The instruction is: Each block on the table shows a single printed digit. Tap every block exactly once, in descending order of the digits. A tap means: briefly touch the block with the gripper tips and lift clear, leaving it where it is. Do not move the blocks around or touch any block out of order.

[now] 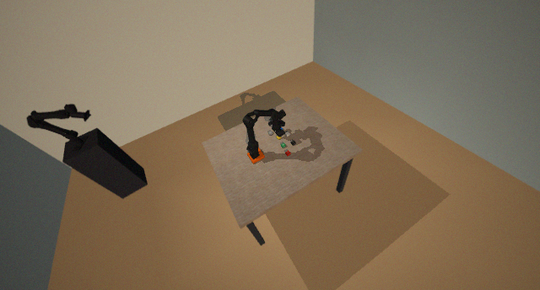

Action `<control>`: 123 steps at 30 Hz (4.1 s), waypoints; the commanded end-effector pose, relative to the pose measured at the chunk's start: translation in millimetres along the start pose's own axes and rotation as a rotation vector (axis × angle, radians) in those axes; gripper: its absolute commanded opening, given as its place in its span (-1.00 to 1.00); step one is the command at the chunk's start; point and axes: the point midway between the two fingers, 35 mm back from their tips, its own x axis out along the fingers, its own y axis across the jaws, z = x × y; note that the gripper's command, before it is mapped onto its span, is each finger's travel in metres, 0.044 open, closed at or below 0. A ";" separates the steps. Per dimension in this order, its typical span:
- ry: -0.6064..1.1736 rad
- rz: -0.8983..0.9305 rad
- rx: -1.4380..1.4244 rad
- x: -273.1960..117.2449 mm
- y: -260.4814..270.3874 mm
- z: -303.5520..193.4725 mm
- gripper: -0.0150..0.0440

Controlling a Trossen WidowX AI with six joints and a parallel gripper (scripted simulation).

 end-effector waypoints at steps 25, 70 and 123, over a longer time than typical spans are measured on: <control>0.006 -0.004 -0.004 3.1 -0.9 -1.8 -0.42; 0.000 -0.006 -0.004 8.7 -16.5 83.4 -0.42; 0.000 -0.014 0.033 -87.6 -170.0 15.1 -0.42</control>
